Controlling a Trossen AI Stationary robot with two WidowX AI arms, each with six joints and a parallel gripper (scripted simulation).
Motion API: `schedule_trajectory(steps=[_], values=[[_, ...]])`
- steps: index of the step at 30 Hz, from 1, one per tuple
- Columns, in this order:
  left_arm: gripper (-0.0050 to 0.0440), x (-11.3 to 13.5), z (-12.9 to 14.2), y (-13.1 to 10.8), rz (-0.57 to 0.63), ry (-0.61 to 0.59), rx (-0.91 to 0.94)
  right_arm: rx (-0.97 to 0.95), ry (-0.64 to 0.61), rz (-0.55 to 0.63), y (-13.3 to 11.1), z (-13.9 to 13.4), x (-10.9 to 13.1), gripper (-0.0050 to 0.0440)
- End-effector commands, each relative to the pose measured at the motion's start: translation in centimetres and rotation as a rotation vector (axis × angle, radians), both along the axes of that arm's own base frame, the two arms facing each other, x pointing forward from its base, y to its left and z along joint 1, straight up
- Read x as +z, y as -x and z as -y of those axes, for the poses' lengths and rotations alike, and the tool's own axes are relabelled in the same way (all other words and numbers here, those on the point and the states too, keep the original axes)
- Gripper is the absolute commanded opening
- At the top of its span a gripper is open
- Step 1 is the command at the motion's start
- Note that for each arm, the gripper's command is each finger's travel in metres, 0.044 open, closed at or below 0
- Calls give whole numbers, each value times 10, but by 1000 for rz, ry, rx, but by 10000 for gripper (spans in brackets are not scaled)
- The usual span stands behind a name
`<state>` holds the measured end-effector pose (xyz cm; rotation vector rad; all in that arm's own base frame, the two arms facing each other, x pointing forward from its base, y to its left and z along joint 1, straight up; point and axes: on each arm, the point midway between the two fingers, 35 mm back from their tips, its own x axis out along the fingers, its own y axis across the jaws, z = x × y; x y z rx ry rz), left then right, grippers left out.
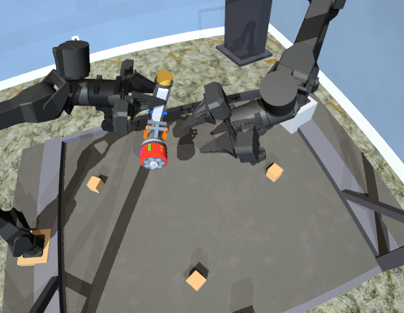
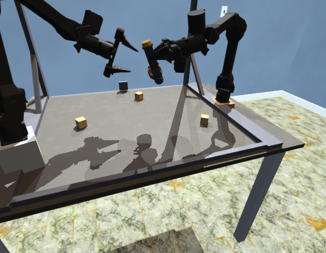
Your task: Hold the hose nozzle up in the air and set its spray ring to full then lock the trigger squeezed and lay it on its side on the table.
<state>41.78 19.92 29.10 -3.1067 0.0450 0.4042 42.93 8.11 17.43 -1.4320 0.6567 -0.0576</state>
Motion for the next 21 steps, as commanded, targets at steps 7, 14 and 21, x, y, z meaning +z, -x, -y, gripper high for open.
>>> schedule_trajectory(steps=[7,14,21], values=[[167,16,1,1,33,-20,-2,2,-14,21,-5,1,10,410],[167,16,1,1,33,-20,-2,2,-9,14,-14,6,4,410],[167,16,1,1,33,-20,-2,2,-7,12,-19,8,0,410]])
